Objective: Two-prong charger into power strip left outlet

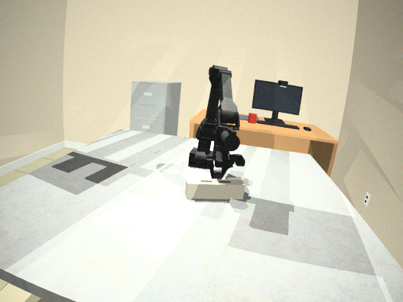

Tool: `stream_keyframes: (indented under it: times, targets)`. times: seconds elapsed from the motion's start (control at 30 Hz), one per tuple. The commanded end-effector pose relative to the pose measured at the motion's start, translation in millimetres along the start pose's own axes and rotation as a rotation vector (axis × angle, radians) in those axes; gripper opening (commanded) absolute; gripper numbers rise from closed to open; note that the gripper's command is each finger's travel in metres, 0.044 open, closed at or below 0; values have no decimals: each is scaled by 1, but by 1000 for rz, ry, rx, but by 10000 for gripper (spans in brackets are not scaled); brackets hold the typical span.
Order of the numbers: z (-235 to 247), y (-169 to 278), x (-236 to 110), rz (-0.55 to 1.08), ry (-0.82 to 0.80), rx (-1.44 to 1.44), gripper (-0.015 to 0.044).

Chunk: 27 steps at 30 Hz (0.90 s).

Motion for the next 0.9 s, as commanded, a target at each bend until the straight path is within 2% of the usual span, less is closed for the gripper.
stream_keyframes:
  times: [0.0, 0.87]
  targets:
    - [2, -6, 0, 0, -6, 4, 0]
    - [9, -29, 0, -2, -7, -2, 0]
Point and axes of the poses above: the point midway between the two fingers, 35 mm back from their tips, its own x axis out along the fingers, its own z axis across the jaws, y = z × x, the point moved 9 cm from there along -x, back along the fingers, and after that the axes turned 2 degrees about x, right-handed, at the moved point
